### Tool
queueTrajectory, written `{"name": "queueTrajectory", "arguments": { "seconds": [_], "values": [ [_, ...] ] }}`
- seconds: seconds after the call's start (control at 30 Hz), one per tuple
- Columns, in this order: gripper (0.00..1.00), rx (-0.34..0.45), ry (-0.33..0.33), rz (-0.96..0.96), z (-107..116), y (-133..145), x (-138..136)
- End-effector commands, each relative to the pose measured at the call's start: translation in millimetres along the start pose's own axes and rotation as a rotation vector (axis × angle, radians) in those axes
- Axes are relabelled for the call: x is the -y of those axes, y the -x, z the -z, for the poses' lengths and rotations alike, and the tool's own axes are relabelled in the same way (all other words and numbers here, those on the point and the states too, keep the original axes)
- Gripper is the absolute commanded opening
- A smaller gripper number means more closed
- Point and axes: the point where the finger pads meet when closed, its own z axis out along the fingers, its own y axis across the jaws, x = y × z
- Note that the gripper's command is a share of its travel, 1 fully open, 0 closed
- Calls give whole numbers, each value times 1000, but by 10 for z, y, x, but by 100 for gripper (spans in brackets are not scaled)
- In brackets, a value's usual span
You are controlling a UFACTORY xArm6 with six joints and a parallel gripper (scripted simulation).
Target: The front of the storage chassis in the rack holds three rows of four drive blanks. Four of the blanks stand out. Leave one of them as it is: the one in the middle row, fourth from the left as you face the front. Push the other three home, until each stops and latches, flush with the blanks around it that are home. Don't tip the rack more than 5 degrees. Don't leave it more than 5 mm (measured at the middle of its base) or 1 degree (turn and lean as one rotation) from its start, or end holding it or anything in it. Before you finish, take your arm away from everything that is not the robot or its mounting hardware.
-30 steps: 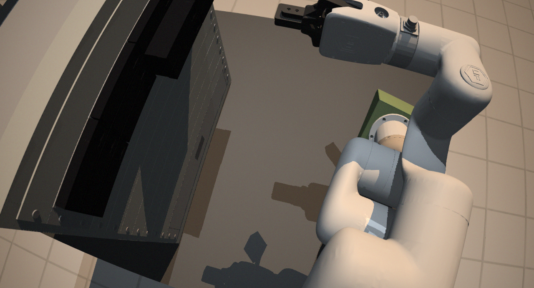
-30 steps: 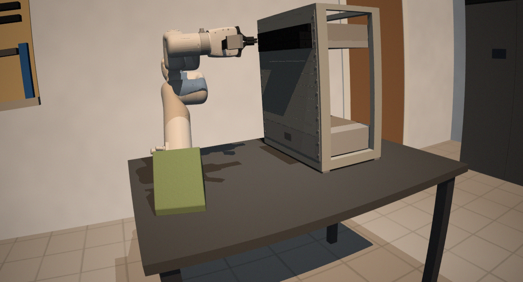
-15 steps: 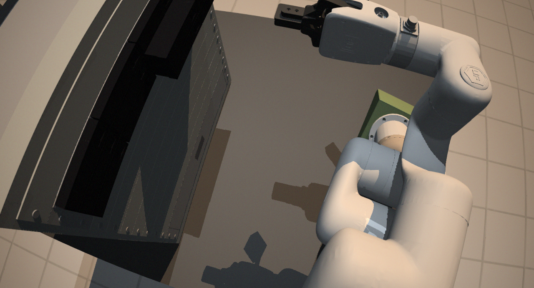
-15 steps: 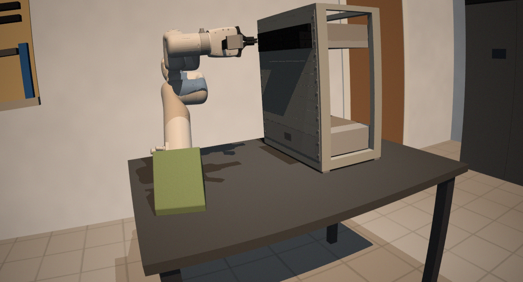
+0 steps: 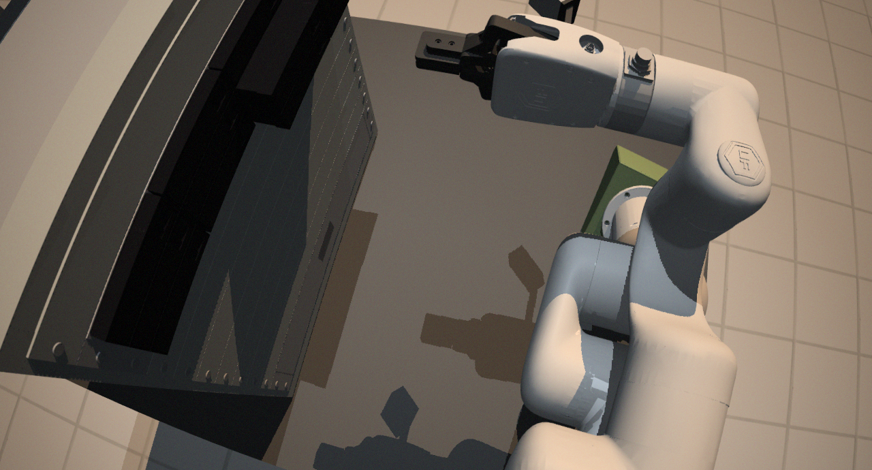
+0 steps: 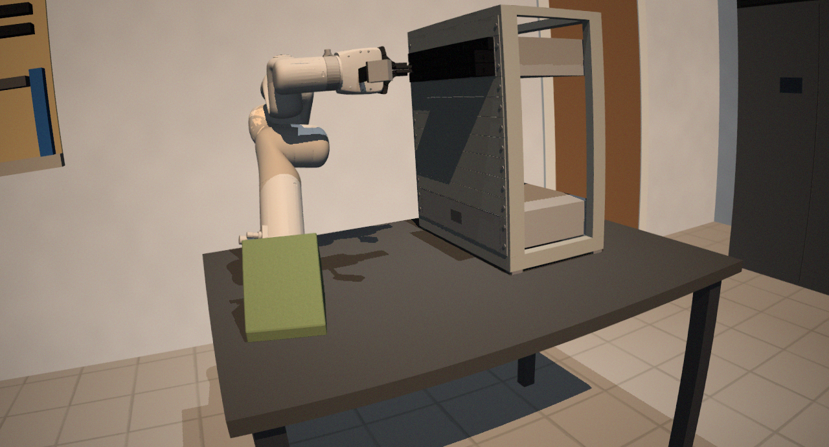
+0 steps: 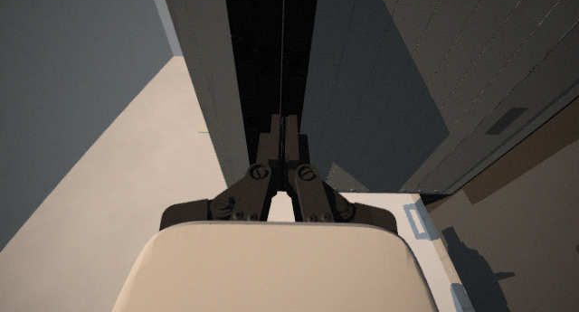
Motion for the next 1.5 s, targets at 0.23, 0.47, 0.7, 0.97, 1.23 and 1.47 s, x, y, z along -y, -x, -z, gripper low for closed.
{"name": "queueTrajectory", "arguments": {
  "seconds": [0.23,0.47,0.7,0.97,1.23,1.47],
  "values": [
    [0,-22,-4,1,-292,298,-72],
    [0,-22,-4,1,-292,298,-72],
    [0,-22,-4,1,-292,298,-72],
    [0,-22,-4,1,-292,298,-72],
    [0,-22,-4,1,-331,342,-84],
    [0,-22,-4,1,-375,392,-98]
  ]
}}
